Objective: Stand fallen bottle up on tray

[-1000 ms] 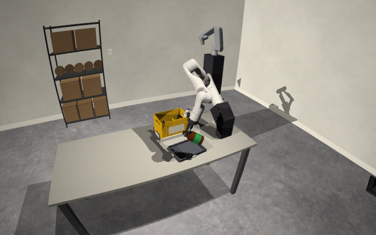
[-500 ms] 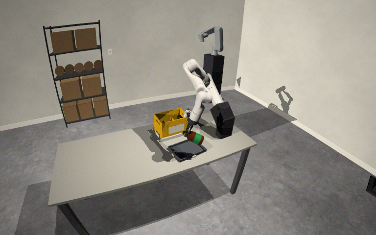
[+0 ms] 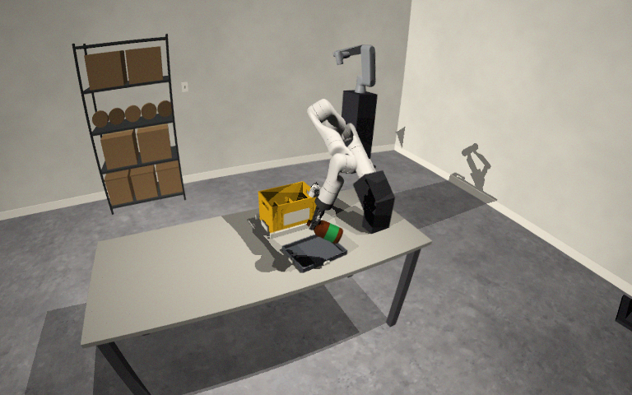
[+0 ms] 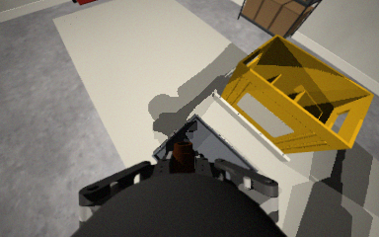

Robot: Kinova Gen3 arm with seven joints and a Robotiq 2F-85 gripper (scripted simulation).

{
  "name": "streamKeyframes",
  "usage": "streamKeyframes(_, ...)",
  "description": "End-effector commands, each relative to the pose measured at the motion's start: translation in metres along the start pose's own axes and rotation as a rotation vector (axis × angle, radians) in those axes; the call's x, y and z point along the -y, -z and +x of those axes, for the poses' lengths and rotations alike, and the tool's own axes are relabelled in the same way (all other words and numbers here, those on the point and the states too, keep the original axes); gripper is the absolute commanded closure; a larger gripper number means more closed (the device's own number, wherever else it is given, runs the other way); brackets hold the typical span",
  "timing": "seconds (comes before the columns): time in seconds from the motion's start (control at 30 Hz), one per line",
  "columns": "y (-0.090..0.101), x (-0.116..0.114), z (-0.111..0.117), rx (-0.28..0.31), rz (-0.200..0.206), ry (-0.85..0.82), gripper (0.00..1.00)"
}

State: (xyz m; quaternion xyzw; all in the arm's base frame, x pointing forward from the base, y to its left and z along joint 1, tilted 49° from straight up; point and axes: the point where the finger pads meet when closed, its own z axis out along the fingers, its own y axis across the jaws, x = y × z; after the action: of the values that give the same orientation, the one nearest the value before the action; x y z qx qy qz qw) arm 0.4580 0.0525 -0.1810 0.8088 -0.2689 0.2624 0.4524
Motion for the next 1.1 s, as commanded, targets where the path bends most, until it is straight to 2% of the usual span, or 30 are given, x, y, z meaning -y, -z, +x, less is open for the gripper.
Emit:
streamKeyframes(0.0, 0.0012, 0.0007, 0.0006, -0.001, 0.002, -0.001, 1.0)
streamKeyframes(0.37, 0.001, 0.0005, 0.0003, -0.021, 0.001, -0.001, 1.0)
streamKeyframes(1.07, 0.0012, 0.0005, -0.0003, -0.143, 0.001, -0.001, 1.0)
